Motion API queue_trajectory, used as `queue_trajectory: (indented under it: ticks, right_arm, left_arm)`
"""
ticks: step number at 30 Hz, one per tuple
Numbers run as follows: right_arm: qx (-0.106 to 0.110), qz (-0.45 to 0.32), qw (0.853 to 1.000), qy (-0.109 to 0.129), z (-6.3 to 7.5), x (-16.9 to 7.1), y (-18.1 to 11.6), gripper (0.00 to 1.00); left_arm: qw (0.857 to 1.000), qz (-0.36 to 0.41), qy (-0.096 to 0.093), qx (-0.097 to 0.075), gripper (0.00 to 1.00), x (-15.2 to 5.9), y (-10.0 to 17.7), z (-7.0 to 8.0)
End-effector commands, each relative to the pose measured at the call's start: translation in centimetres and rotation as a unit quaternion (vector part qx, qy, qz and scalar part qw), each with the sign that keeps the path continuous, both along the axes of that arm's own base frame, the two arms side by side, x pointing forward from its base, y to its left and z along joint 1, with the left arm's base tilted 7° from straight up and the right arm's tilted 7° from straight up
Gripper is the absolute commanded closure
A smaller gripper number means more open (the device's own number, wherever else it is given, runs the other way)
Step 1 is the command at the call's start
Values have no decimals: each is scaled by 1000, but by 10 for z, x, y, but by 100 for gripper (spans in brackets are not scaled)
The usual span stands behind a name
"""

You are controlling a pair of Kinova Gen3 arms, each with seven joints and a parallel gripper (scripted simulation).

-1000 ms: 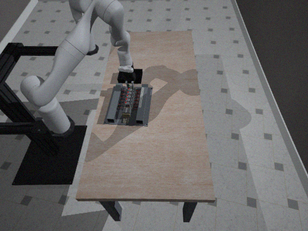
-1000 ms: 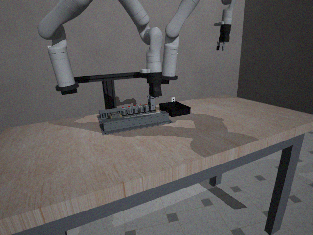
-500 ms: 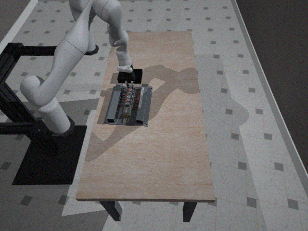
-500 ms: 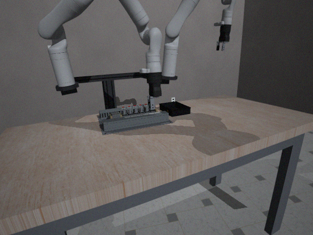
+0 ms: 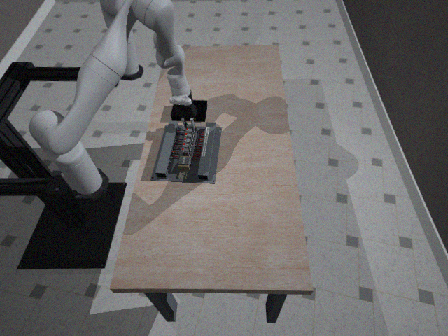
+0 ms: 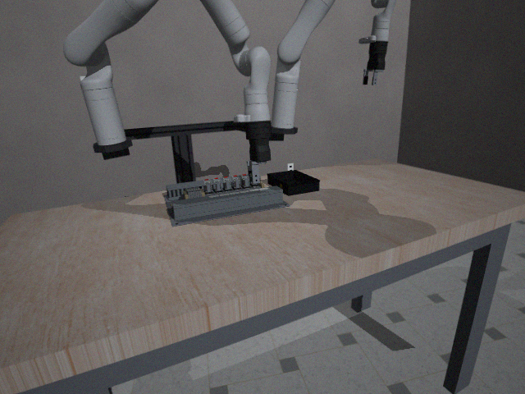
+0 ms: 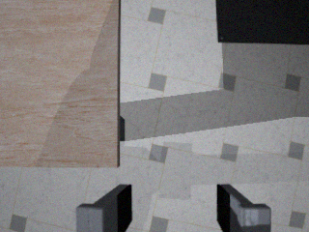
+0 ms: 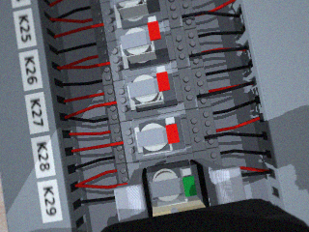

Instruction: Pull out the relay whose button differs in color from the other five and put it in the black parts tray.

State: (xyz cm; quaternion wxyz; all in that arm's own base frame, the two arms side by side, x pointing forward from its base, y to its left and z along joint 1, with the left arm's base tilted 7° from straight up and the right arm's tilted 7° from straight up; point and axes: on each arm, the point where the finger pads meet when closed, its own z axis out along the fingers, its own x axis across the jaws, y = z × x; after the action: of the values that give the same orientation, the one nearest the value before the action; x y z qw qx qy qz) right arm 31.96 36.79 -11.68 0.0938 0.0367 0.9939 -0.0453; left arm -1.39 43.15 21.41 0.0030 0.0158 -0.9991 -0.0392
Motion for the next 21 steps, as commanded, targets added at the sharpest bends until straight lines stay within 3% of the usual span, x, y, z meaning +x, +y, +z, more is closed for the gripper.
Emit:
queue_trajectory:
  ticks: [1, 21]
  right_arm:
    - [1, 0, 1000, -2, 1, 0, 1, 100]
    - [2, -1, 1000, 11, 1, 1, 1, 100]
  left_arm:
    - [1000, 0, 0, 1, 0, 0, 0, 1]
    - [1000, 0, 0, 1, 0, 0, 0, 1]
